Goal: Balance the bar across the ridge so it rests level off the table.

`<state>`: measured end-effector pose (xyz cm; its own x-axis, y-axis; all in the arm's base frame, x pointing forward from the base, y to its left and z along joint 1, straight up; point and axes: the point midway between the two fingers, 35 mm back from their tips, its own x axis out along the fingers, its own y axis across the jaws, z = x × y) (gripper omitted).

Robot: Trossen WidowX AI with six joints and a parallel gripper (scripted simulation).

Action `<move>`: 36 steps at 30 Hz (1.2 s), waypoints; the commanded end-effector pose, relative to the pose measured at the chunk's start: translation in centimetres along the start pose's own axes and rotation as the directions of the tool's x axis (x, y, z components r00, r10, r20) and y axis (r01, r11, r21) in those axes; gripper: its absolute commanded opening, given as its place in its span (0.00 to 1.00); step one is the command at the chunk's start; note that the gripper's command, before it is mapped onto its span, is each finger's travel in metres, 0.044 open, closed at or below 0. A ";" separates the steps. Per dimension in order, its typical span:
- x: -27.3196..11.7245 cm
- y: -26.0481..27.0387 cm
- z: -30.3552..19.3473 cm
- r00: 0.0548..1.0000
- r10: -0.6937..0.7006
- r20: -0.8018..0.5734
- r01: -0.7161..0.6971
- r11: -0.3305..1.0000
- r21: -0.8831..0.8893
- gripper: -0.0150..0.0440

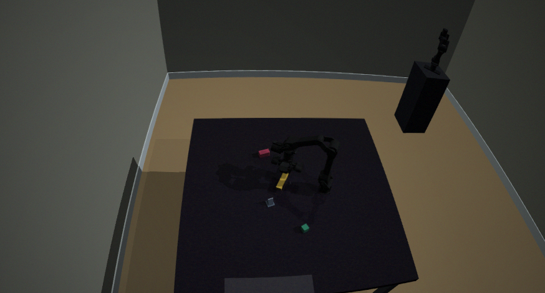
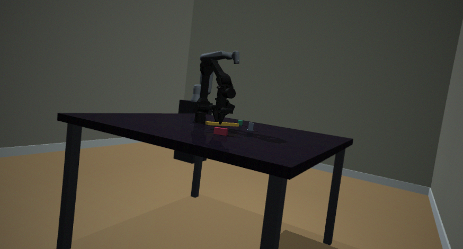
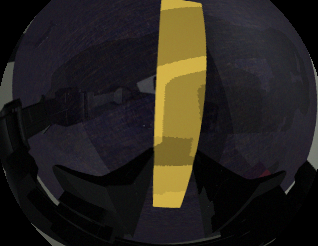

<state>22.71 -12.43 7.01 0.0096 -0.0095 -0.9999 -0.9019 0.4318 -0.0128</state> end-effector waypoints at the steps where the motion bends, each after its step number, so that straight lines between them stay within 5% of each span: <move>1: -1.2 -0.2 0.0 1.000 -0.012 0.001 0.012 1.000 -0.002 0.25; 36: -7.7 -0.8 2.6 1.000 -0.011 0.006 0.011 0.993 -0.117 0.25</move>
<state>23.74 -10.98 14.67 0.0264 -0.0142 -0.9996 -0.9315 0.3625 -0.0297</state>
